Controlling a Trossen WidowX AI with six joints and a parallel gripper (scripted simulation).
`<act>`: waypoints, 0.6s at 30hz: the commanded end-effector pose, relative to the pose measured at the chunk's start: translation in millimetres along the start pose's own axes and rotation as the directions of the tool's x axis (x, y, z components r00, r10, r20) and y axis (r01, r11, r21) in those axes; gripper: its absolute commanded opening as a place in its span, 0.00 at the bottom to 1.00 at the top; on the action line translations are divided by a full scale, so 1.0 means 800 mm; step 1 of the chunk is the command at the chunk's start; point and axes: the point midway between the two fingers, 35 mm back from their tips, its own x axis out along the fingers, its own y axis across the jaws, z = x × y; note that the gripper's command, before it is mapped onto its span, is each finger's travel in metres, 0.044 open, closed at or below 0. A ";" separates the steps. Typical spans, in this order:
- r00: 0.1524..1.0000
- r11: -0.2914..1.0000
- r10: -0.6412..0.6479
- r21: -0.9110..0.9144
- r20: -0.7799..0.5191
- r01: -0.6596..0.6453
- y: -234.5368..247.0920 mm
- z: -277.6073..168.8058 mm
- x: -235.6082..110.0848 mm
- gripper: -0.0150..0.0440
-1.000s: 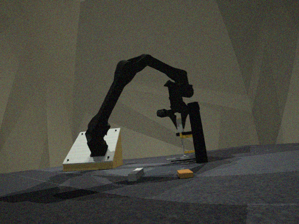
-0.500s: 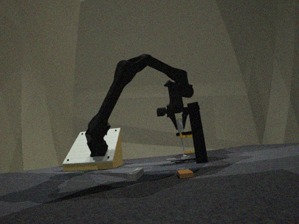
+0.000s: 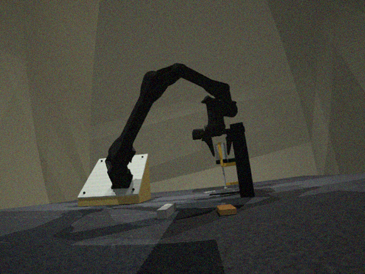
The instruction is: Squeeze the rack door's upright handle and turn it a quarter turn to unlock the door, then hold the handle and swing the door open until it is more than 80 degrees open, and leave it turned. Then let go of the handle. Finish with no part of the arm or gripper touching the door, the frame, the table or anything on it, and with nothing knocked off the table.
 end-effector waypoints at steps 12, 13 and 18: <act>1.000 0.844 0.000 0.536 -0.003 0.001 0.000 -0.001 0.001 0.75; 1.000 0.817 0.000 0.577 -0.003 0.002 0.000 -0.001 0.001 0.75; 1.000 0.650 0.000 0.760 -0.003 0.002 0.000 -0.001 0.001 0.75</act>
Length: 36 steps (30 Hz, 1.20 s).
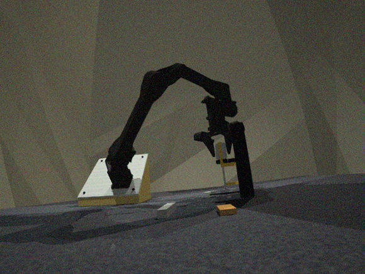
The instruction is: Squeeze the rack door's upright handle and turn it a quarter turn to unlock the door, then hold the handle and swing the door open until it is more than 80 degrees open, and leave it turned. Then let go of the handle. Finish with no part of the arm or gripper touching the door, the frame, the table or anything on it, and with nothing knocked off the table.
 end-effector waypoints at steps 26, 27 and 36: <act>1.000 0.120 -0.001 0.993 -0.005 0.005 -0.001 -0.001 0.002 0.75; 1.000 0.070 -0.001 0.998 -0.005 0.005 -0.001 -0.001 0.002 0.75; 1.000 -0.366 -0.001 0.930 -0.005 0.004 -0.001 -0.001 0.002 0.75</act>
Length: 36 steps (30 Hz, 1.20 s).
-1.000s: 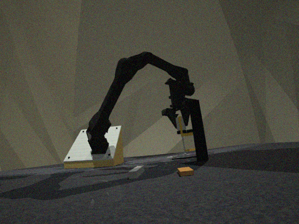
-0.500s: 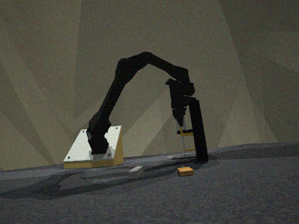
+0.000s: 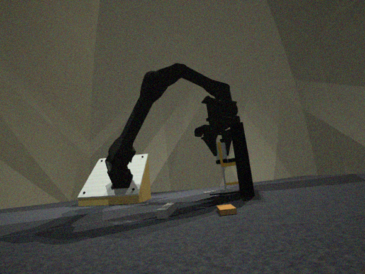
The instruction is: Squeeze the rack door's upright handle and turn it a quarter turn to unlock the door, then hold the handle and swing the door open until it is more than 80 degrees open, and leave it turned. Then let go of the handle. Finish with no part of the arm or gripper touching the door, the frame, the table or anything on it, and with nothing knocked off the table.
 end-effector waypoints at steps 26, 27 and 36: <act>1.000 0.388 -0.002 0.922 0.000 0.001 0.000 -0.001 0.001 0.75; 1.000 0.388 -0.002 0.922 0.000 0.001 0.000 -0.001 0.001 0.75; 1.000 0.388 -0.002 0.922 0.000 0.001 0.000 -0.001 0.001 0.66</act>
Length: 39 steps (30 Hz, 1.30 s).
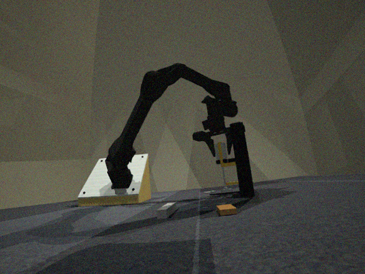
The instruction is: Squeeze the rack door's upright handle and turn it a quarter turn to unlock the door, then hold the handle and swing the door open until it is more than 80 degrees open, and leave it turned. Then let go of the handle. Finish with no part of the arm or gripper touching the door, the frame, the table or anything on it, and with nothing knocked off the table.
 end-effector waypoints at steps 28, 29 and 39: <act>1.000 1.000 -0.002 0.005 0.002 0.002 -0.001 0.000 0.001 0.34; 1.000 1.000 -0.002 0.005 0.002 0.002 -0.001 0.000 0.001 0.33; 1.000 0.999 -0.002 -0.048 0.002 0.002 -0.003 0.002 0.001 0.28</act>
